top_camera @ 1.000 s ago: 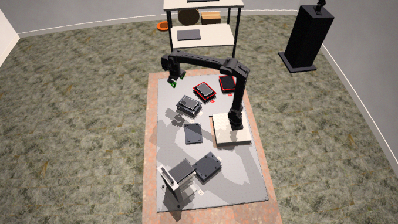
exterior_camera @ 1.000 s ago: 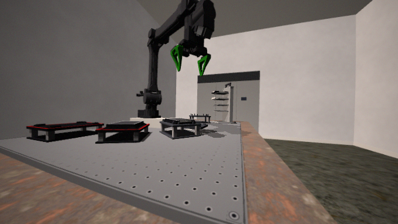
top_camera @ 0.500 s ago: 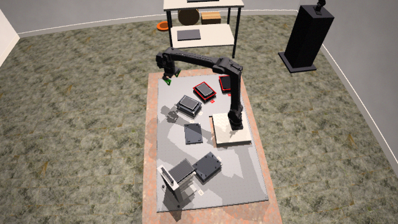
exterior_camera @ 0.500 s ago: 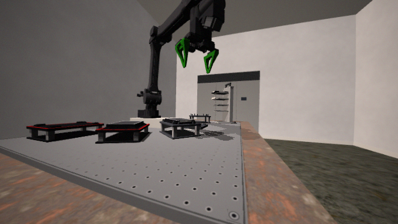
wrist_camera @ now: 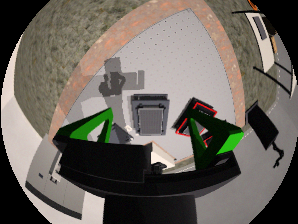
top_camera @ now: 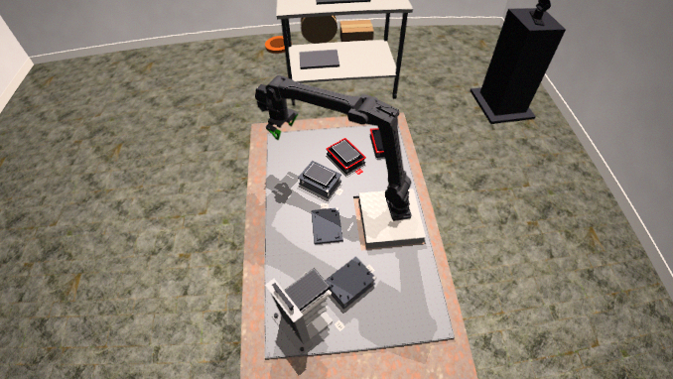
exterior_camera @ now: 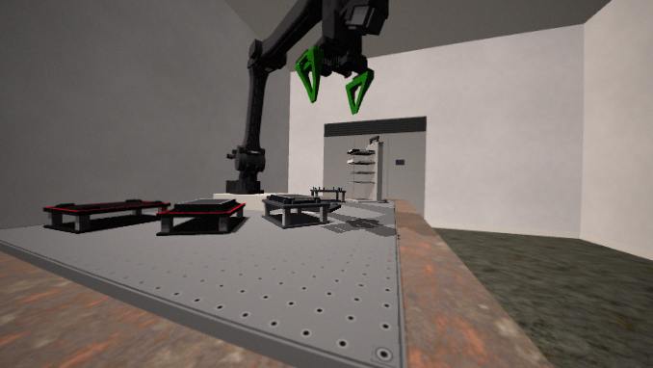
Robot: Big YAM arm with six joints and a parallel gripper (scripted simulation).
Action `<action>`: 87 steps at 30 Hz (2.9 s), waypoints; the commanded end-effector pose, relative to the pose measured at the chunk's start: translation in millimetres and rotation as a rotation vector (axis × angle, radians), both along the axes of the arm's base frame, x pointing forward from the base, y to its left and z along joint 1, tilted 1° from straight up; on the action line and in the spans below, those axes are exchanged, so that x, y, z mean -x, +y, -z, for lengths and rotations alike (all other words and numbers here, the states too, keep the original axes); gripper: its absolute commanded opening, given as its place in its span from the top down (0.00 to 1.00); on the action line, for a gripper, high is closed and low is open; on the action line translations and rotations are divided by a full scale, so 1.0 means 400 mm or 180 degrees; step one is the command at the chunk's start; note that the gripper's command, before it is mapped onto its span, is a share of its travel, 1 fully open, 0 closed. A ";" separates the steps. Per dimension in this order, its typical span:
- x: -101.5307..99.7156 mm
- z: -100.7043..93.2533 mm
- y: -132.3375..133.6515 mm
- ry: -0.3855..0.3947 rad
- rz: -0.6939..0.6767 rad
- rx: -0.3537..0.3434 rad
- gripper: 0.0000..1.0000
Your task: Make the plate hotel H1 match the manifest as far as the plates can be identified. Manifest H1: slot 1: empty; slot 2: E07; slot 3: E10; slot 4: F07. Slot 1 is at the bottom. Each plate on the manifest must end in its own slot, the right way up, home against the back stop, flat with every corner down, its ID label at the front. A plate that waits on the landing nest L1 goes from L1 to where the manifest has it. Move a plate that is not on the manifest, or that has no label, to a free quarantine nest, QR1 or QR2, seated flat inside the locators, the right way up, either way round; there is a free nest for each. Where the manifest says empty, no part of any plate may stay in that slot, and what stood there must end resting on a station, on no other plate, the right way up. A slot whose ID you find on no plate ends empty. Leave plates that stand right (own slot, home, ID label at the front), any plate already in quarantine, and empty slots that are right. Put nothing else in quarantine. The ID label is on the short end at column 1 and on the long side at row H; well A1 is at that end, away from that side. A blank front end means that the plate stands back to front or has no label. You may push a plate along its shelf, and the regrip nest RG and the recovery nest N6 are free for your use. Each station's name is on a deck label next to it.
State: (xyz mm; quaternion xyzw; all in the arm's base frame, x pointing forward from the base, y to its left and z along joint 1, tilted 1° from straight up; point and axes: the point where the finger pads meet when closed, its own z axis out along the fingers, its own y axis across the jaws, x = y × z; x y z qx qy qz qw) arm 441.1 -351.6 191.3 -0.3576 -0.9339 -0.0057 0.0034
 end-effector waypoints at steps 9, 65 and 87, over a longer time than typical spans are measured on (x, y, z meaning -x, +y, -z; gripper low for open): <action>-0.034 0.028 -0.062 -0.0010 0.0002 0.0004 0.00; -0.045 0.243 -0.063 -0.0047 0.0012 0.0035 0.00; -0.045 0.243 -0.063 -0.0047 0.0012 0.0035 0.00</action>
